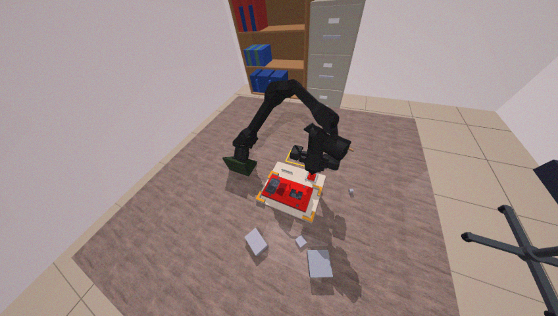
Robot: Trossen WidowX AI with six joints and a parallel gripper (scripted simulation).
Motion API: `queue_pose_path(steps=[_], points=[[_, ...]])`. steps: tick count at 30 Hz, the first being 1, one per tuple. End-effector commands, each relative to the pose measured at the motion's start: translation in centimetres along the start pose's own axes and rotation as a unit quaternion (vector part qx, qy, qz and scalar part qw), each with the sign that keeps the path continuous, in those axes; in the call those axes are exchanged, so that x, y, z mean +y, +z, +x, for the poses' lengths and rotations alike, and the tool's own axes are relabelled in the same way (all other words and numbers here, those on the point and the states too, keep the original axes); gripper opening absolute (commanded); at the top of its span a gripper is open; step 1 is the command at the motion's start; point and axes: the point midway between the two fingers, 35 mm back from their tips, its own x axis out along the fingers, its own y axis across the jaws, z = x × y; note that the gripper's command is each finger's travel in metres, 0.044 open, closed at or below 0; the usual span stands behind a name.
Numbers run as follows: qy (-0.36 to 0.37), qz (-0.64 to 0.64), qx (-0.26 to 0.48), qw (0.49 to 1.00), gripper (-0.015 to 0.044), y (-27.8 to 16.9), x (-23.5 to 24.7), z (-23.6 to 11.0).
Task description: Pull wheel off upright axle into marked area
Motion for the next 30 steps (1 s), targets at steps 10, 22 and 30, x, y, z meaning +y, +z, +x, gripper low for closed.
queue_pose_path(steps=[10, 22, 30], points=[[-0.002, -0.002, -0.003, 1.0, 0.0, 0.1, 0.0, -1.3], [0.002, -0.001, -0.002, 1.0, 0.0, -1.1, -0.4, -3.2], [0.001, -0.001, -0.002, 1.0, 0.0, -3.7, -1.7, -3.5]])
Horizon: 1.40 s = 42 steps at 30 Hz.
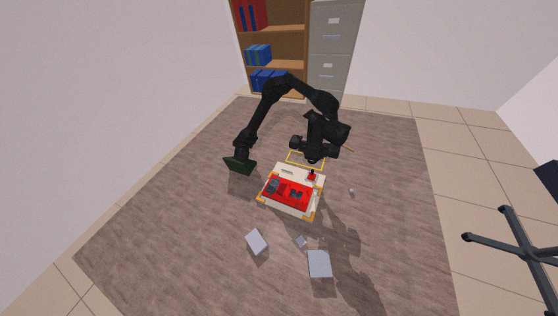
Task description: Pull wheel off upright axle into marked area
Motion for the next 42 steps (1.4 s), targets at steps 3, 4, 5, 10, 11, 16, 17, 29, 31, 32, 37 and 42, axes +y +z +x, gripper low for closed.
queue_pose_path(steps=[3, 4, 5, 10, 11, 16, 17, 29, 31, 32, 37, 42], points=[[0.0, 0.001, 0.002, 1.0, 0.0, -2.2, -1.2, -0.3], [0.0, 0.001, 0.002, 1.0, 0.0, -2.5, -1.4, -0.3], [0.0, 0.001, 0.002, 1.0, 0.0, -2.8, -1.6, -0.3], [-0.001, 0.001, 0.003, 1.0, 0.0, -4.3, -2.6, -0.4], [-0.001, 0.001, 0.003, 1.0, 0.0, -4.6, -2.8, -0.4], [-0.002, 0.001, 0.003, 1.0, 0.0, -6.0, -3.9, -0.5], [-0.002, 0.001, 0.003, 1.0, 0.0, -6.3, -4.1, -0.5], [-0.003, 0.001, 0.004, 1.0, 0.0, -7.0, -4.7, 0.7], [-0.003, 0.001, 0.004, 1.0, 0.0, -7.0, -4.7, 1.2], [-0.003, 0.001, 0.004, 1.0, 0.0, -7.0, -4.7, 1.3], [-0.002, 0.001, 0.003, 1.0, 0.0, -6.9, -4.5, 2.9], [-0.002, 0.001, 0.002, 1.0, 0.0, -6.9, -4.4, 5.3]])
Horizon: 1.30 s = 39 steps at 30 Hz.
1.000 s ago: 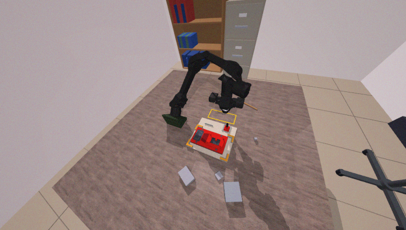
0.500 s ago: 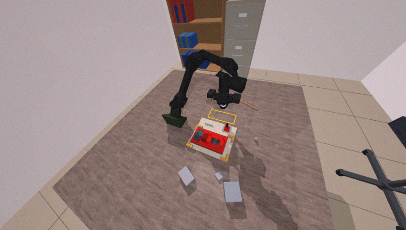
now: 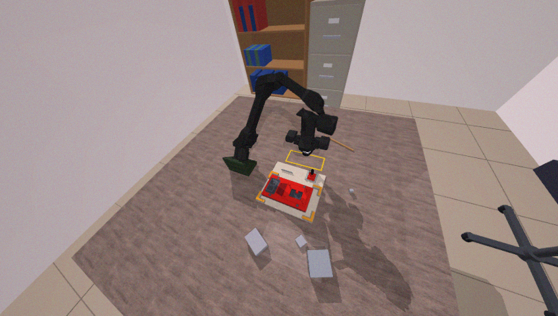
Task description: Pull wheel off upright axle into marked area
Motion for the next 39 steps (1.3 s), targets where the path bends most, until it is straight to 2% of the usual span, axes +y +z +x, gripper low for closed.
queue_pose_path(steps=[1, 9, 13, 24, 32, 35, 36, 39], points=[[-0.001, 0.001, 0.003, 1.0, 0.0, -0.2, -0.1, 1.9], [-0.001, 0.001, 0.006, 1.0, 0.0, -0.4, -0.5, 5.7], [-0.001, 0.001, 0.007, 1.0, 0.0, -0.4, -0.5, 6.0], [-0.003, 0.0, 0.003, 1.0, 0.0289, -0.3, -0.4, 5.4], [-0.001, 0.001, 0.005, 1.0, 0.03, -0.1, -0.4, -0.2], [-0.001, 0.001, 0.005, 1.0, 0.03, -0.1, -0.4, -0.4], [0.004, 0.006, 0.006, 1.0, 0.0326, 0.1, -0.3, 0.1], [0.003, 0.007, 0.002, 1.0, 0.0405, 1.3, -2.0, -1.3]])
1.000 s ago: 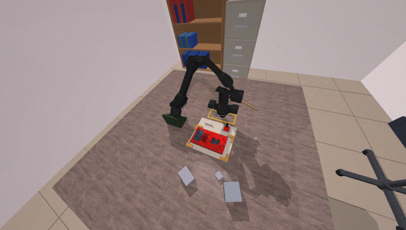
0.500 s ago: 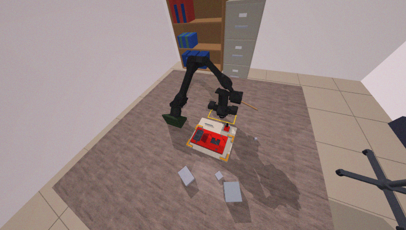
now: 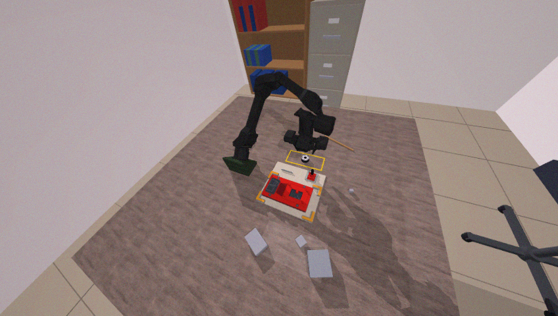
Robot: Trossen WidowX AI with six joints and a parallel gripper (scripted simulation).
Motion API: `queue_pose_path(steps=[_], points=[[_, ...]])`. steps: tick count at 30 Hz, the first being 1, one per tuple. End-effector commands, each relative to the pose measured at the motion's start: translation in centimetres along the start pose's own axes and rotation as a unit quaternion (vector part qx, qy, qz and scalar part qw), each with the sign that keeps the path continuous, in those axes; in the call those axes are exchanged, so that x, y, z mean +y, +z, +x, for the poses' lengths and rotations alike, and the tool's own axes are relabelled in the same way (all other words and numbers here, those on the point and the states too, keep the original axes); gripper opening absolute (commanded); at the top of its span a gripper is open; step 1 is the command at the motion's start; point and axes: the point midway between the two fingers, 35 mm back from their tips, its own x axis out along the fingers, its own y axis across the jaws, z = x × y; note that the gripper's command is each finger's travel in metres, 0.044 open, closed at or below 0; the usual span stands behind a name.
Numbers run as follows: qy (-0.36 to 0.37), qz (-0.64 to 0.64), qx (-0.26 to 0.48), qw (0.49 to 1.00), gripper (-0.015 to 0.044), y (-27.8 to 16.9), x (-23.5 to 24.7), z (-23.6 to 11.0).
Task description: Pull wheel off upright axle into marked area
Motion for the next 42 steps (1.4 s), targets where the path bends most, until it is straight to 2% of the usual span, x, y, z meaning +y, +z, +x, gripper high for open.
queue_pose_path(steps=[1, 9, 42], points=[[0.0, 0.004, -0.006, 1.0, 0.0431, 1.4, -2.2, -1.7], [-0.007, 0.001, -0.004, 1.0, 0.044, 3.3, -7.8, -4.8], [-0.007, 0.001, -0.004, 1.0, 0.044, 3.3, -7.8, -4.8]])
